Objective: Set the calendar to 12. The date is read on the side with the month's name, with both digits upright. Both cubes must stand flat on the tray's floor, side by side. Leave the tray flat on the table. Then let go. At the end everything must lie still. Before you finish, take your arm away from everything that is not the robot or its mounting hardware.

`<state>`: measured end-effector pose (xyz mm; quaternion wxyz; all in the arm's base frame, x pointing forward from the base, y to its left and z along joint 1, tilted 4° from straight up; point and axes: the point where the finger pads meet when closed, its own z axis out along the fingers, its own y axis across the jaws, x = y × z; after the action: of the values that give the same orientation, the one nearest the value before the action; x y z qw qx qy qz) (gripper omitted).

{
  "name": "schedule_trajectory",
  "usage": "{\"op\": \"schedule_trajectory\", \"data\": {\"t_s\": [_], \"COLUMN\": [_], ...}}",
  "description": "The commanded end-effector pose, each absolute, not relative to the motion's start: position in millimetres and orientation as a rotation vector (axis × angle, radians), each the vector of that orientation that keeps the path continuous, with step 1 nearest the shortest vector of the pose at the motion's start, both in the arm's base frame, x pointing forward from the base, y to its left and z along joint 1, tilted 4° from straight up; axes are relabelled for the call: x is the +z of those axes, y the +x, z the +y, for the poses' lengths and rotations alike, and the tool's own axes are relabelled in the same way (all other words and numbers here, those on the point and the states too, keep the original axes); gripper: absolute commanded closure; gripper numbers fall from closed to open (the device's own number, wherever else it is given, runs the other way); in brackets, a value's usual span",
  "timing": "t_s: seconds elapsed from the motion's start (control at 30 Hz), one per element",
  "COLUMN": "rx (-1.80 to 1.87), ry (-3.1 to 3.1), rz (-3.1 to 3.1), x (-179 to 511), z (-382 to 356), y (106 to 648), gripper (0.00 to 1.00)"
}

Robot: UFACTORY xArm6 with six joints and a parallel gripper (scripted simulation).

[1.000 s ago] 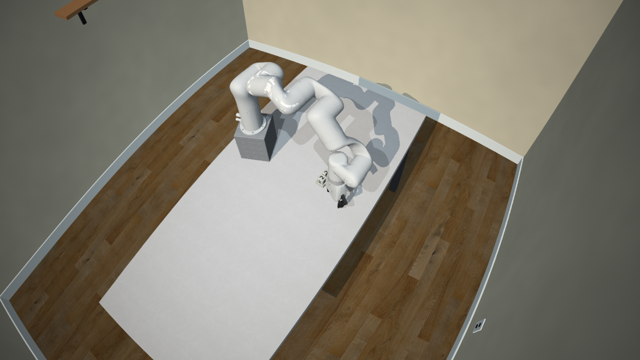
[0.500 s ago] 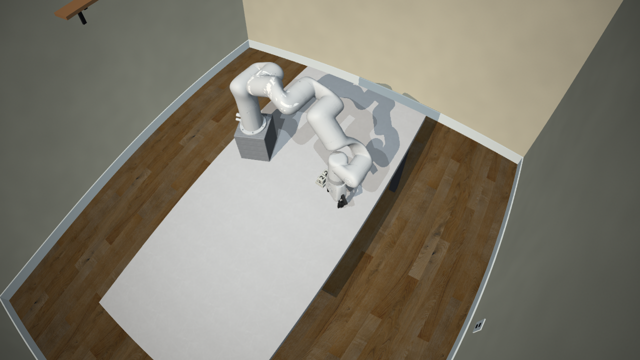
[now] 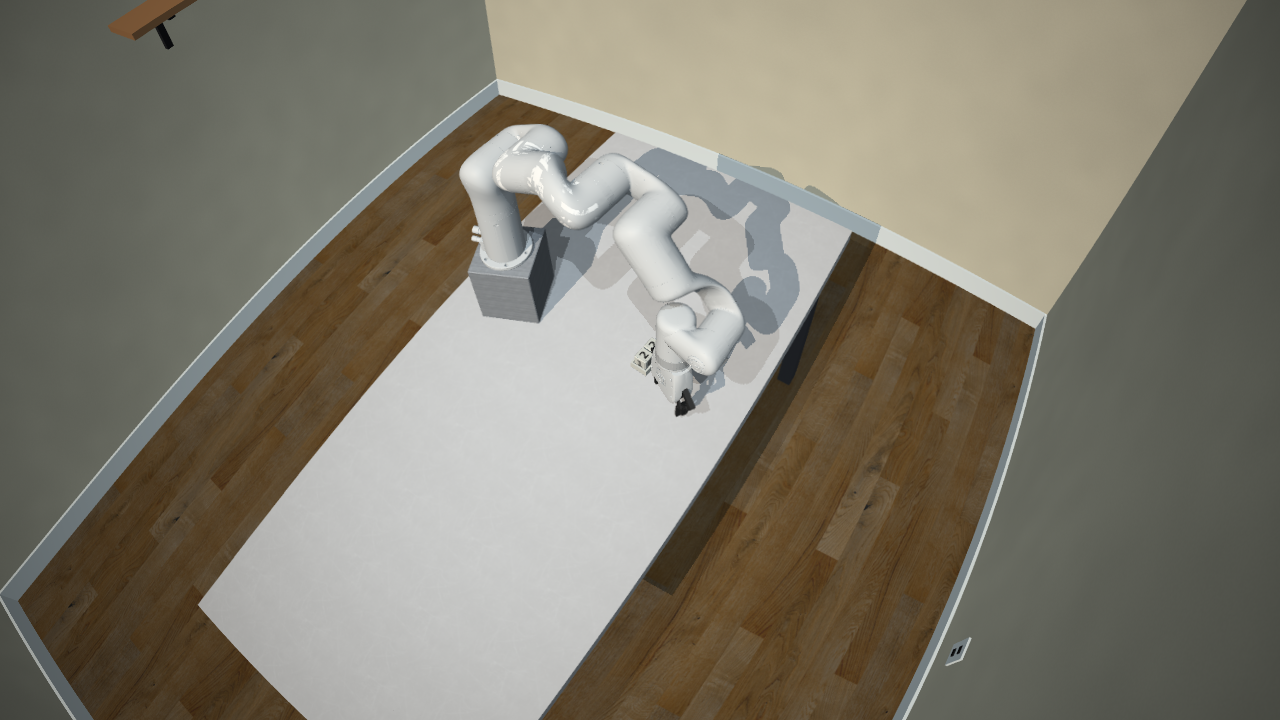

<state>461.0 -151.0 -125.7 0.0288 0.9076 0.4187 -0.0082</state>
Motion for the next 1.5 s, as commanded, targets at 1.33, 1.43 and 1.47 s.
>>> {"op": "schedule_trajectory", "data": {"t_s": [1.33,1.43,1.47], "rx": [-0.011,-0.011,-0.011], "ry": [2.924,2.924,2.925], "rz": [0.969,0.969,0.968], "x": [-106.7,-106.7,-106.7], "z": [-151.6,-151.6,-151.6], "y": [432.9,432.7,432.7], "gripper": [0.00,0.00,0.00]}}
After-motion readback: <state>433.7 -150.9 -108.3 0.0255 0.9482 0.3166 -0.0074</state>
